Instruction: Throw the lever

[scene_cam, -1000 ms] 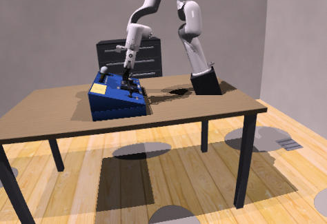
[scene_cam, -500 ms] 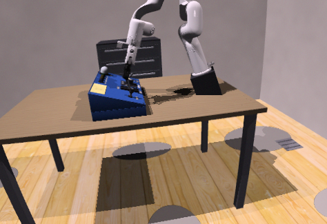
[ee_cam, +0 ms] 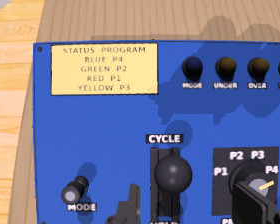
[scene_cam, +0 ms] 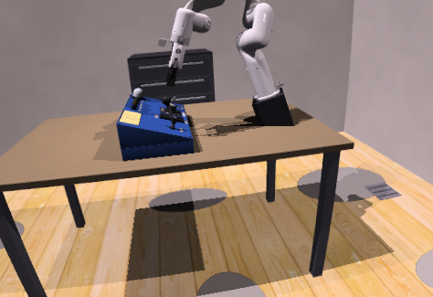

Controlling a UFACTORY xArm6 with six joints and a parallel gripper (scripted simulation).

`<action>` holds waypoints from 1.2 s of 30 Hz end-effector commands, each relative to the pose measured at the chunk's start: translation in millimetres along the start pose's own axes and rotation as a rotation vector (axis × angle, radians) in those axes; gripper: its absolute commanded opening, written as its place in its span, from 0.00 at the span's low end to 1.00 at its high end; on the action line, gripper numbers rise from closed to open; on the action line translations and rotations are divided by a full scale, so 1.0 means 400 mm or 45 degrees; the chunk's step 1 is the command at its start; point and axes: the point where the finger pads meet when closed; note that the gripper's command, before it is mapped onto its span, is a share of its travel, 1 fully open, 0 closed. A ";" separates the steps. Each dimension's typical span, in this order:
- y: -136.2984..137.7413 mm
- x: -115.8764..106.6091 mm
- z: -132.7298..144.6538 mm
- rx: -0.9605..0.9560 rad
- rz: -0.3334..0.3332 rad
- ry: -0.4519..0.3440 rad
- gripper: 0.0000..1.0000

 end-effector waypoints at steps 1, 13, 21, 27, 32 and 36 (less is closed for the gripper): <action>0.002 -0.024 -0.002 0.000 0.002 -0.002 0.76; 0.002 -0.024 -0.002 0.000 0.002 -0.002 1.00; 0.002 -0.024 -0.002 0.000 0.002 -0.002 1.00; 0.002 -0.024 -0.002 0.000 0.002 -0.002 1.00; 0.002 -0.024 -0.002 0.000 0.002 -0.002 1.00; 0.002 -0.024 -0.002 0.000 0.002 -0.002 1.00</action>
Point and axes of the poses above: the point where the finger pads meet when closed, its own x axis out along the fingers, its own y axis across the jaws, z = x × y, and after that the axes turned 2 degrees about -x, right-handed
